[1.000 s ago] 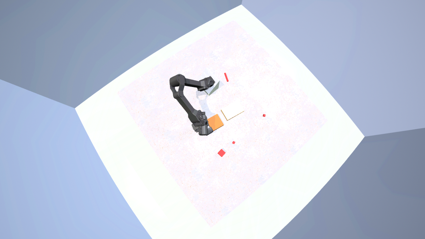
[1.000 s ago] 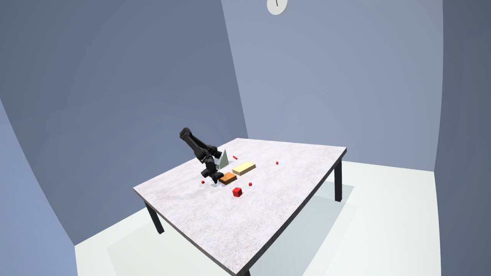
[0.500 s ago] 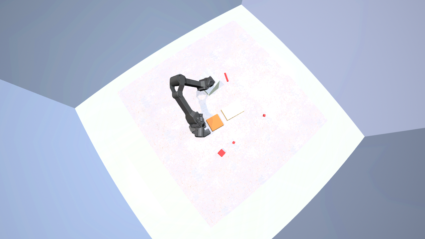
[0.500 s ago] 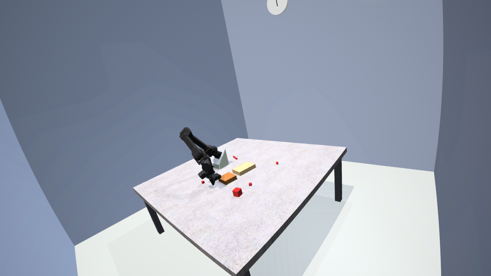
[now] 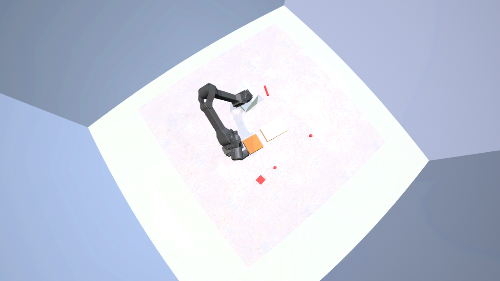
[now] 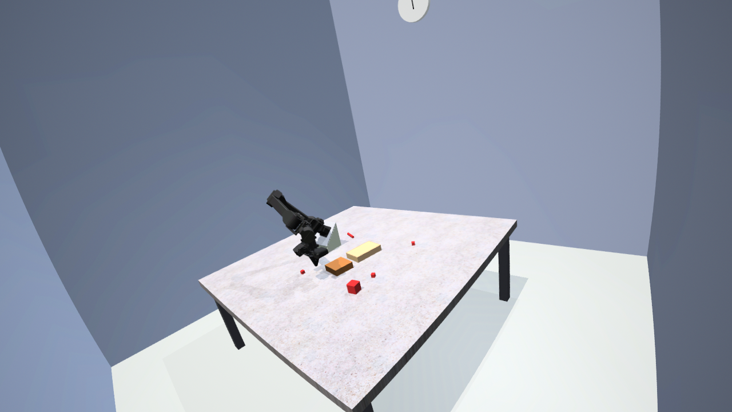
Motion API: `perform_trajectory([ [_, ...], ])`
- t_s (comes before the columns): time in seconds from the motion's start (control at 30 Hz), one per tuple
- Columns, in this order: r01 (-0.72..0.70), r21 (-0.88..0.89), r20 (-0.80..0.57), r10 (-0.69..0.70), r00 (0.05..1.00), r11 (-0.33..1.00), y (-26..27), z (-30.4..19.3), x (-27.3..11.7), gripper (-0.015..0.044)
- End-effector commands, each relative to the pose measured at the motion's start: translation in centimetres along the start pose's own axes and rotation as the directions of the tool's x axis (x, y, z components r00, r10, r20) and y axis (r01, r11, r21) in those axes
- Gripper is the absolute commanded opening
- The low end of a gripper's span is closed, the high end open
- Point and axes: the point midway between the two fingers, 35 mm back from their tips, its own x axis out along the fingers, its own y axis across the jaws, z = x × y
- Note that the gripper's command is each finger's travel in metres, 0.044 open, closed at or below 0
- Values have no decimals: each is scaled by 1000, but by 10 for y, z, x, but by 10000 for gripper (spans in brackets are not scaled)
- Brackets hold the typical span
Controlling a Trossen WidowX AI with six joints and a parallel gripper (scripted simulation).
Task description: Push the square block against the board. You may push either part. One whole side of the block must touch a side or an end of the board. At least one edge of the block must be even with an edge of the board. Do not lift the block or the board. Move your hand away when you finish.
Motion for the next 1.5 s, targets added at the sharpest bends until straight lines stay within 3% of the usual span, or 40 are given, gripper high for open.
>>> perform_trajectory([
  [0.0, -1, -99, -1, 1, 1000, 995, 10, -3, 0, 0],
  [0.4, -2, -485, -11, -4, 1000, 874, 42, -23, 1, 0],
  [0.8, -6, -793, -14, -8, 1000, 609, 73, -49, 1, 0],
  [1.33, -3, -994, -4, -8, 1000, 113, 110, -92, -1, 0],
  [1.47, -3, -996, -3, -8, 1000, 91, 111, -94, -1, 0],
])
